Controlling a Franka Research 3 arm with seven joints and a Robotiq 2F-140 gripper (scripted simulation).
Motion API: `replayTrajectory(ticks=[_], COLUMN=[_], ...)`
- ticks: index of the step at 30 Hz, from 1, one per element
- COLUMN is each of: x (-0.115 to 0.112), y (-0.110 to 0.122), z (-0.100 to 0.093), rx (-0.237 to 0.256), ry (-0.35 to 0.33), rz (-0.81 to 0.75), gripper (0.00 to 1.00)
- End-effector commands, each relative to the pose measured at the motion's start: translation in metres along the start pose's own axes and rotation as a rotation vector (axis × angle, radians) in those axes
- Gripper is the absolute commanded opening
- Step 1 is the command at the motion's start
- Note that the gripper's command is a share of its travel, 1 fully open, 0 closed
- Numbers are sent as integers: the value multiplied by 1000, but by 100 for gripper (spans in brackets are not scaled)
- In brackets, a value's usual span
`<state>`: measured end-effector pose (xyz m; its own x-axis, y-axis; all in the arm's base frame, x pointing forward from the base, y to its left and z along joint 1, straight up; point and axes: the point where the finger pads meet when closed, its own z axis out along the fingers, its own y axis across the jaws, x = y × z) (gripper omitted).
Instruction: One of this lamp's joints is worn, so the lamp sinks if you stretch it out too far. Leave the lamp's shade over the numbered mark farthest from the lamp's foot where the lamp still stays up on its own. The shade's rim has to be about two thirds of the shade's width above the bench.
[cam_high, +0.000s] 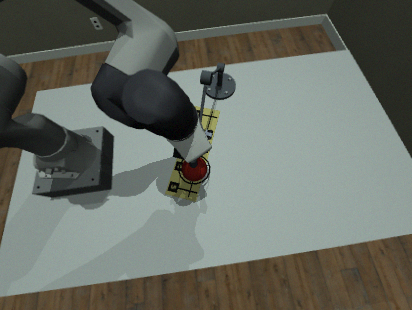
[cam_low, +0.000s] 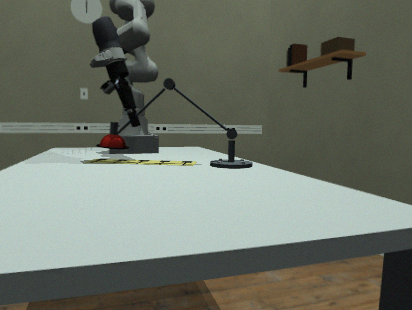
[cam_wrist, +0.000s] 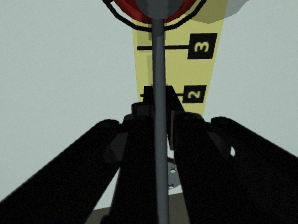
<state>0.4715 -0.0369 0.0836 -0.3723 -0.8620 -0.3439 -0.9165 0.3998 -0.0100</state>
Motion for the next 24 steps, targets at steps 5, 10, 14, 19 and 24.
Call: replayTrajectory(ticks=[5,10,14,19,24], x=[-14,-12,-11,-9,-9], y=[4,4,4,4,4], z=[1,1,1,1,1], rx=[-12,-12,-12,-12,-12], ry=[-6,-6,-6,-6,-6], rz=[-6,-6,-6,-6,-6], gripper=[10,10,10,10,10])
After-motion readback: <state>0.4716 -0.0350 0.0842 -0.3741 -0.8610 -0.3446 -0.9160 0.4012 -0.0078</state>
